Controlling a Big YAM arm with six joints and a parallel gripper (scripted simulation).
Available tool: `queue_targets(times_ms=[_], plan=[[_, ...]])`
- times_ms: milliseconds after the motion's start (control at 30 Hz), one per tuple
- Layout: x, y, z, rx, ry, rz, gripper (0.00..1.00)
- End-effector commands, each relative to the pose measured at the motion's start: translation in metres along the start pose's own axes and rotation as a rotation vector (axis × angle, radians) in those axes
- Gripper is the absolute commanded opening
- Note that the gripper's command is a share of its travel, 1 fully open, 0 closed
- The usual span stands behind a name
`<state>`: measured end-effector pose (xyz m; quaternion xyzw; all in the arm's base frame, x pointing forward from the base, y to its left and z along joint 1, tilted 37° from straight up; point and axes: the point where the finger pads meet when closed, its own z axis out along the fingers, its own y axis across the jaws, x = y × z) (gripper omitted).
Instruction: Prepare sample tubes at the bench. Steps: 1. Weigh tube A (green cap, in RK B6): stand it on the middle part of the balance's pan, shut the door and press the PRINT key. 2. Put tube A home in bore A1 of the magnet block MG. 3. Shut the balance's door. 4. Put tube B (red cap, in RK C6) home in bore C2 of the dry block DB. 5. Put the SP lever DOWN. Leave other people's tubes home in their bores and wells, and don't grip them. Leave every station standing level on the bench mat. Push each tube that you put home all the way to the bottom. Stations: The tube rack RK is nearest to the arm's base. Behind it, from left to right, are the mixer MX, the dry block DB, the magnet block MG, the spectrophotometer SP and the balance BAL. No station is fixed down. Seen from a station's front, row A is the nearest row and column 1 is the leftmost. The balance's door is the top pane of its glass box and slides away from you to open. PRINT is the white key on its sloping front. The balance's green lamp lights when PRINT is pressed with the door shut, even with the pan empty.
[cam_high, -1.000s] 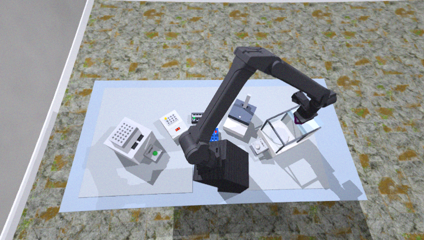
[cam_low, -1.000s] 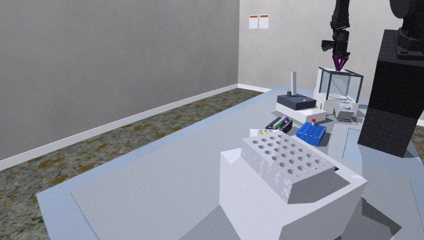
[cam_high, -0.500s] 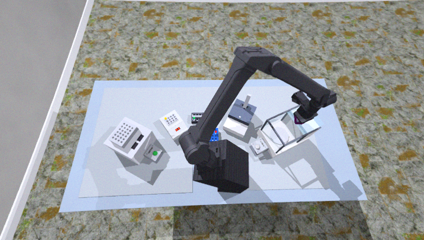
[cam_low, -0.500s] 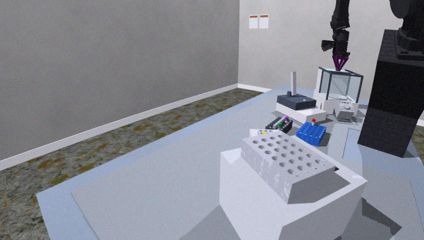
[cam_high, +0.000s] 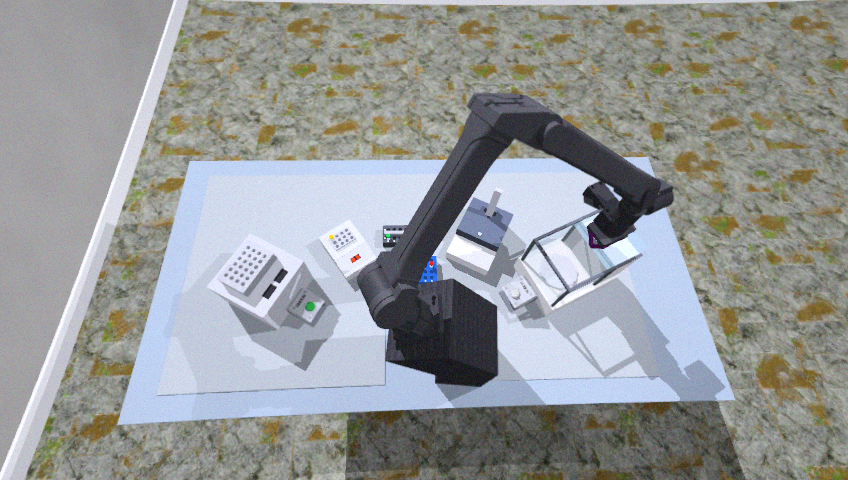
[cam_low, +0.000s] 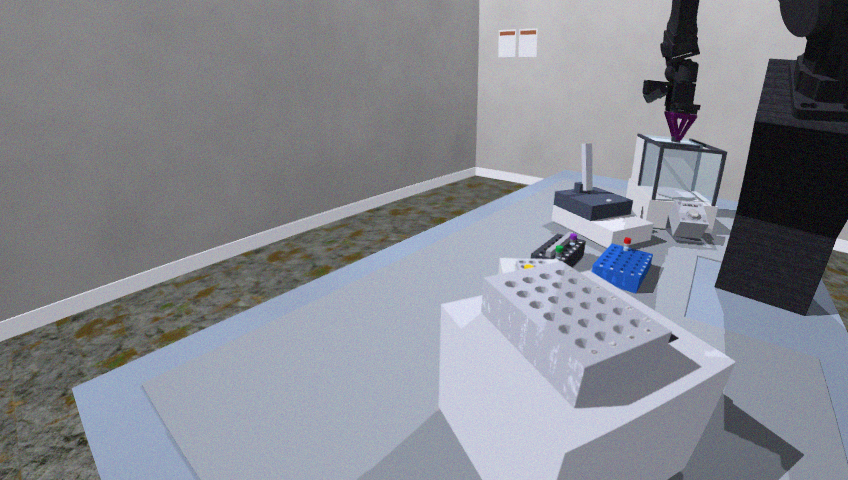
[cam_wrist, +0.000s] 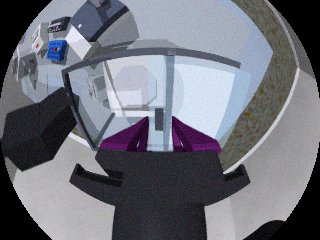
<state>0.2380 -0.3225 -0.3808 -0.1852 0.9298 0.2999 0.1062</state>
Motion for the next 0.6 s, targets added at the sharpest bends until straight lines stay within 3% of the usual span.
queue_targets(times_ms=[0, 33, 100, 133, 567], plan=[[-0.006, -0.004, 0.004, 0.01, 0.006, -0.001, 0.3], [-0.006, -0.004, 0.004, 0.01, 0.006, -0.001, 0.06], [-0.006, -0.004, 0.004, 0.01, 0.006, -0.001, 0.06], [-0.004, -0.012, -0.009, 0.029, -0.001, -0.004, 0.06], [-0.004, -0.012, -0.009, 0.029, -0.001, -0.004, 0.06]])
